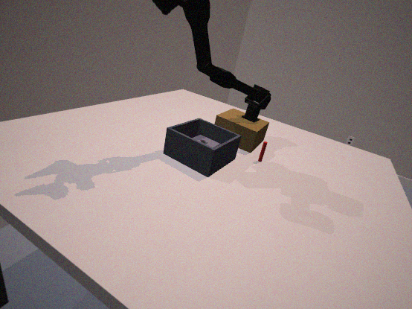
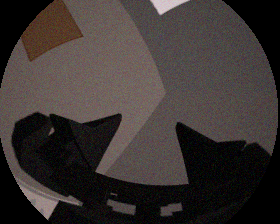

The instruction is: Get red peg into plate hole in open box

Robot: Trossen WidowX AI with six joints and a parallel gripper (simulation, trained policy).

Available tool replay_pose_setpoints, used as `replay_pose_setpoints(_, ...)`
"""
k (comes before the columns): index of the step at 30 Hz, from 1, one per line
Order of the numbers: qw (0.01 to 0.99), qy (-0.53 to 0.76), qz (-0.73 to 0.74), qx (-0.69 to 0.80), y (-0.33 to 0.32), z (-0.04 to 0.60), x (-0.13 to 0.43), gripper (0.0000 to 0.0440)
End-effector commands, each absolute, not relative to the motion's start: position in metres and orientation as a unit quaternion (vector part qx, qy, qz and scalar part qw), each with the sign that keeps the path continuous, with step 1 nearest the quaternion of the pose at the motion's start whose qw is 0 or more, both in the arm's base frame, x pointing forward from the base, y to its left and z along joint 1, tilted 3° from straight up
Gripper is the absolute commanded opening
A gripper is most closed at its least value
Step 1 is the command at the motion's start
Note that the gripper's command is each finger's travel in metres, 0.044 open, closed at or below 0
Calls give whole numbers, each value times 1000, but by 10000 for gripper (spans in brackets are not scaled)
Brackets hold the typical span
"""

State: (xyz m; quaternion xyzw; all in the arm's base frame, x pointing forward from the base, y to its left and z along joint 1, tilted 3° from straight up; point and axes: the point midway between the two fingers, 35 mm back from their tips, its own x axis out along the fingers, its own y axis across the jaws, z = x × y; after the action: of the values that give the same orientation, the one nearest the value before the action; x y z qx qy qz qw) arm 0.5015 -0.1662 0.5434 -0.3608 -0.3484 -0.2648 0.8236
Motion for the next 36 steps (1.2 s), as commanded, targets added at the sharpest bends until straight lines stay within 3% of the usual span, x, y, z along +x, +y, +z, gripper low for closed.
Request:
replay_pose_setpoints(1, 816, -358, -268, -367, -170, 545, 496, 420)
replay_pose_setpoints(3, 795, -379, -280, -381, -180, 551, 481, 440)
replay_pose_setpoints(19, 598, -487, -403, -492, -229, 596, 338, 440)
replay_pose_setpoints(36, 340, -531, -489, -603, -203, 621, 184, 440)
